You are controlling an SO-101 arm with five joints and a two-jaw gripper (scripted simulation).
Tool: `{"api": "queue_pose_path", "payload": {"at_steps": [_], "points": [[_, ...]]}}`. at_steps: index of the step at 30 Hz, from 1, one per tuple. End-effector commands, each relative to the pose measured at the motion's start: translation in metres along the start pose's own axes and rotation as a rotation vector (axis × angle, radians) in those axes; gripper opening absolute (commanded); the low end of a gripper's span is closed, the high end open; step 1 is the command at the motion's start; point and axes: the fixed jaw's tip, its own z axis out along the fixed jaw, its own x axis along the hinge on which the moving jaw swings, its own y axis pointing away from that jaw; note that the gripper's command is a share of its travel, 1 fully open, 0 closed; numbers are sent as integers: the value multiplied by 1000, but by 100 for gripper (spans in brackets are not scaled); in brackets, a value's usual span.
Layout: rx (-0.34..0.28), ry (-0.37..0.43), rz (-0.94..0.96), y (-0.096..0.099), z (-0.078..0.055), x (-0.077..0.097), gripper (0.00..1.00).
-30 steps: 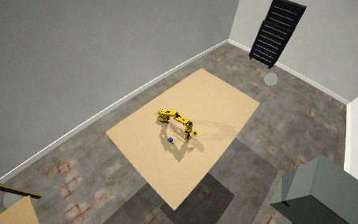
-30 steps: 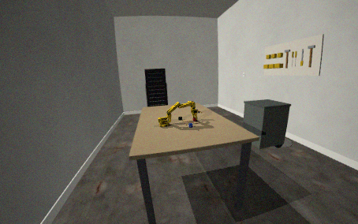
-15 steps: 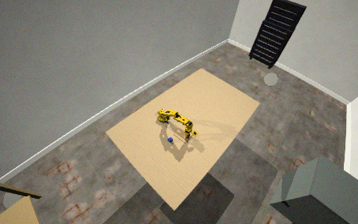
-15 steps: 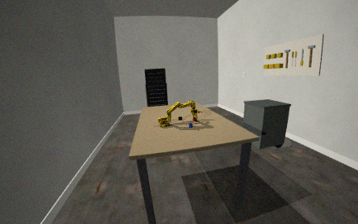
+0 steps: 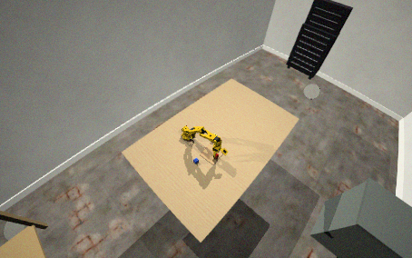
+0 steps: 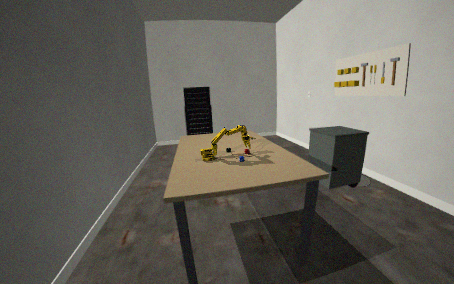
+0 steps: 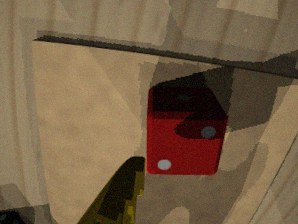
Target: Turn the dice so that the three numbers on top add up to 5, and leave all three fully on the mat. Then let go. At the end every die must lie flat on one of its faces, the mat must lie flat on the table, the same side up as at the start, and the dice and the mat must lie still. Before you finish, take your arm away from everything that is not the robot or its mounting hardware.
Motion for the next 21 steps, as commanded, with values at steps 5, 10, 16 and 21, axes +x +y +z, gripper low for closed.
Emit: {"api": "queue_pose_path", "payload": {"at_steps": [5, 10, 16, 21], "points": [[13, -133, 0, 2, -42, -7, 36], [15, -145, 1, 2, -47, -7, 36], [15, -145, 1, 2, -47, -7, 36], [15, -145, 1, 2, -47, -7, 36]]}}
